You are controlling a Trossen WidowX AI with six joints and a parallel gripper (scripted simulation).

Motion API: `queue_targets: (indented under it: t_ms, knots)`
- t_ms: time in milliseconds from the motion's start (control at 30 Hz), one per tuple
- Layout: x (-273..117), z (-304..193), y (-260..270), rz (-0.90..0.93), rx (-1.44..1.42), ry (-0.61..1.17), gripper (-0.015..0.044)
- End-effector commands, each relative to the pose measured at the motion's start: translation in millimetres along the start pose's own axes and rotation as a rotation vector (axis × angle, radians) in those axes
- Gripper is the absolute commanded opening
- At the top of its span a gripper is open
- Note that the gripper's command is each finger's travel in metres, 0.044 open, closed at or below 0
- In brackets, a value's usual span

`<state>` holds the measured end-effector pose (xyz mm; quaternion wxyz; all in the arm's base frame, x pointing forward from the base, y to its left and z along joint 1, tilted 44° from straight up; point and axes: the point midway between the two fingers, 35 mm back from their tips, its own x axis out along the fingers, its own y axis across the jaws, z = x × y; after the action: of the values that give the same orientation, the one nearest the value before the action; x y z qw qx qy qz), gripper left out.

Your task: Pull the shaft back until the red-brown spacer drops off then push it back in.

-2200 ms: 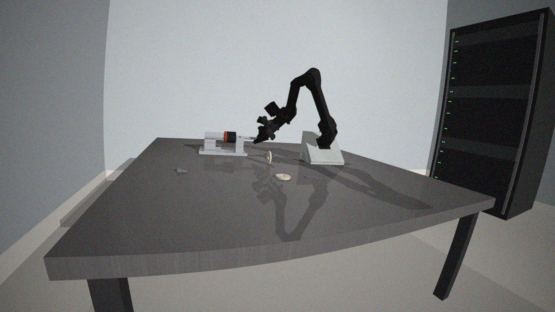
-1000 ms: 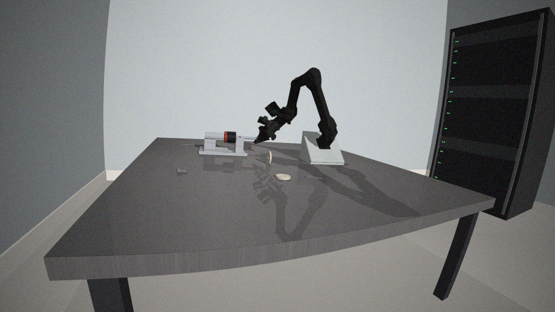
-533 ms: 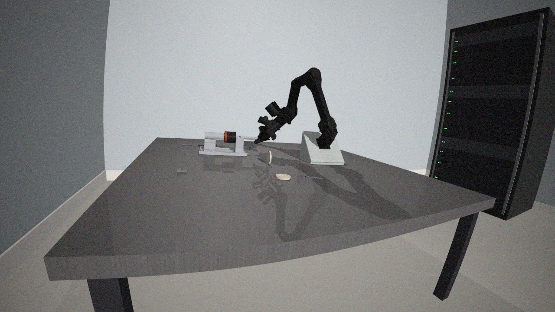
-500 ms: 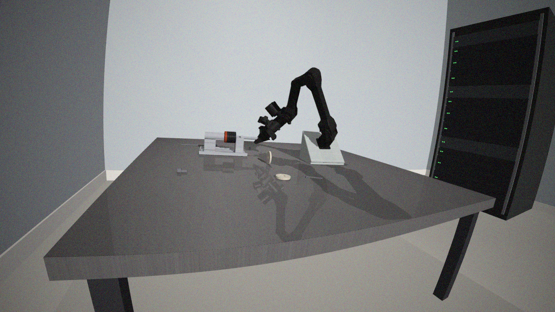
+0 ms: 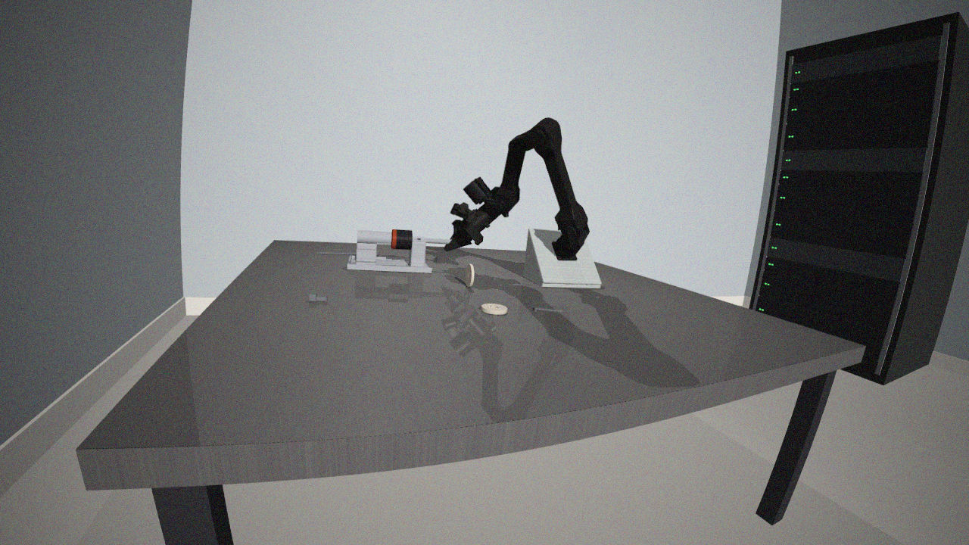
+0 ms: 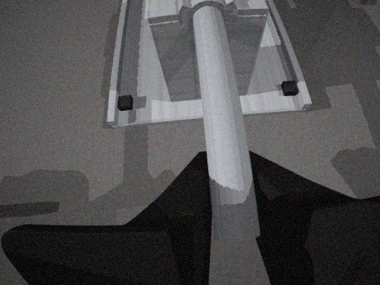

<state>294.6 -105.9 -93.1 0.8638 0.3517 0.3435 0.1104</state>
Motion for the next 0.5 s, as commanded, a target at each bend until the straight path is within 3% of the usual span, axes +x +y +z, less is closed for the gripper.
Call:
queue_targets:
  t_ms: [0,467]
  knots:
    - [-0.9,-1.5,0.4,0.002,0.002,0.001,0.0000]
    - [-2.0,-2.5,0.3,0.002,0.002,0.001,0.0000]
